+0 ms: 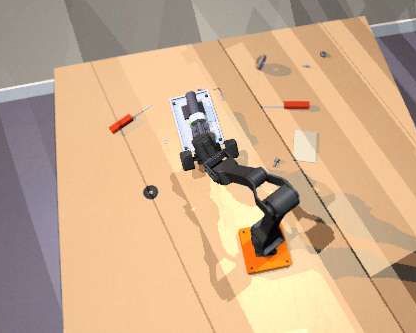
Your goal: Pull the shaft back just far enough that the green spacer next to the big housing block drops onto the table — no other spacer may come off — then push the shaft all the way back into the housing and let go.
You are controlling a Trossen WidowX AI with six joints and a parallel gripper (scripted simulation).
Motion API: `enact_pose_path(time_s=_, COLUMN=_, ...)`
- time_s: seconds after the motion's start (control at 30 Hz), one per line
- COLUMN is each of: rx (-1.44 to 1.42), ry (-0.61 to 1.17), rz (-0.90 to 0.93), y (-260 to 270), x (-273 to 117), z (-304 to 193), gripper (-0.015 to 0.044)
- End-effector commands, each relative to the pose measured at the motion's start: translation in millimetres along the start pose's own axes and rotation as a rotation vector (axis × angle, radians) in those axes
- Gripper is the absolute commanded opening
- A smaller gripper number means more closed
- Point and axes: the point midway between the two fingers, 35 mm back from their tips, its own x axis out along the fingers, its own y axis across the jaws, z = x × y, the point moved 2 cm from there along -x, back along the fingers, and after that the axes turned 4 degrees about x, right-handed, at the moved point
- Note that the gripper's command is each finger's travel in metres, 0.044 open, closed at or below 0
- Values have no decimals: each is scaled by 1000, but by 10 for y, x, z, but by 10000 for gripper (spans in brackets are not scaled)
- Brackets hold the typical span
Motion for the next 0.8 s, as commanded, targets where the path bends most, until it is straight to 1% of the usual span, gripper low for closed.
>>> enact_pose_path(time_s=0.0, rx=-2, ry=-1, rz=0, y=1, x=15, z=15, gripper=0)
enact_pose_path(time_s=0.77, rx=-2, ry=-2, rz=0, y=4, x=63, z=66, gripper=0)
